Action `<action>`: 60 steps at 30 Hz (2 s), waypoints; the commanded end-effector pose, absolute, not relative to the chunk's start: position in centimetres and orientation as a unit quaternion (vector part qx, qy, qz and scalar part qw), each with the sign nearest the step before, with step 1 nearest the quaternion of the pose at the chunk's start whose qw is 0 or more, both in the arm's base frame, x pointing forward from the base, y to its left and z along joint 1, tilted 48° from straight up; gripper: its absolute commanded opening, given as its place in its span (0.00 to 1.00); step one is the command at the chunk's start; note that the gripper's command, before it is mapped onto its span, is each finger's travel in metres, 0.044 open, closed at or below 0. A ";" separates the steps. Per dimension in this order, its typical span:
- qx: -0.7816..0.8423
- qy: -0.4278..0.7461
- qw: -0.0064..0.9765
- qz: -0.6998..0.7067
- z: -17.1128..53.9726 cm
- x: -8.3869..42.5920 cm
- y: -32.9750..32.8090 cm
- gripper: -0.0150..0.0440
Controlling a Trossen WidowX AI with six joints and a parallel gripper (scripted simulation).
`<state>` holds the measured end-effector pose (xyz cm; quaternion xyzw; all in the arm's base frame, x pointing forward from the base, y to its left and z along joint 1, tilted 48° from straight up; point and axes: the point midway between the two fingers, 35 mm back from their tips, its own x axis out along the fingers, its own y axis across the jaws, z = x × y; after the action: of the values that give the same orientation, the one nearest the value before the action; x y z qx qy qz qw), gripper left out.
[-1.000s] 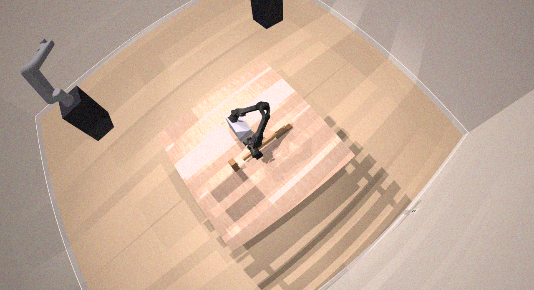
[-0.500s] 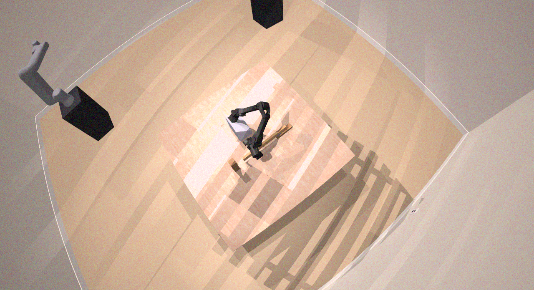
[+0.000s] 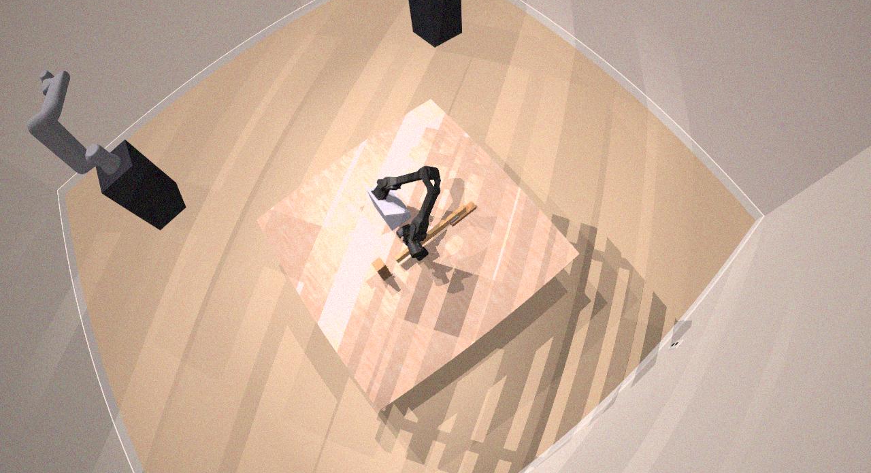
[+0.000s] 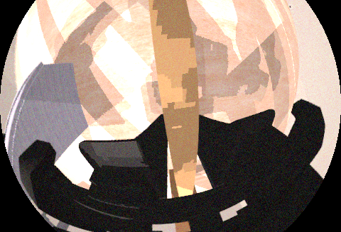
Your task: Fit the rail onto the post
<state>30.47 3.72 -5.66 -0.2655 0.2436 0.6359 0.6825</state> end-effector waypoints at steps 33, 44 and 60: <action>-0.268 0.243 0.684 0.633 -6.4 30.7 2.6 0.25; -0.268 0.244 0.684 0.633 -6.7 30.8 2.4 0.25; -0.268 0.244 0.684 0.633 -6.9 30.8 2.0 0.25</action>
<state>30.57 2.39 -6.91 -0.2658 0.2434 0.6363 0.6821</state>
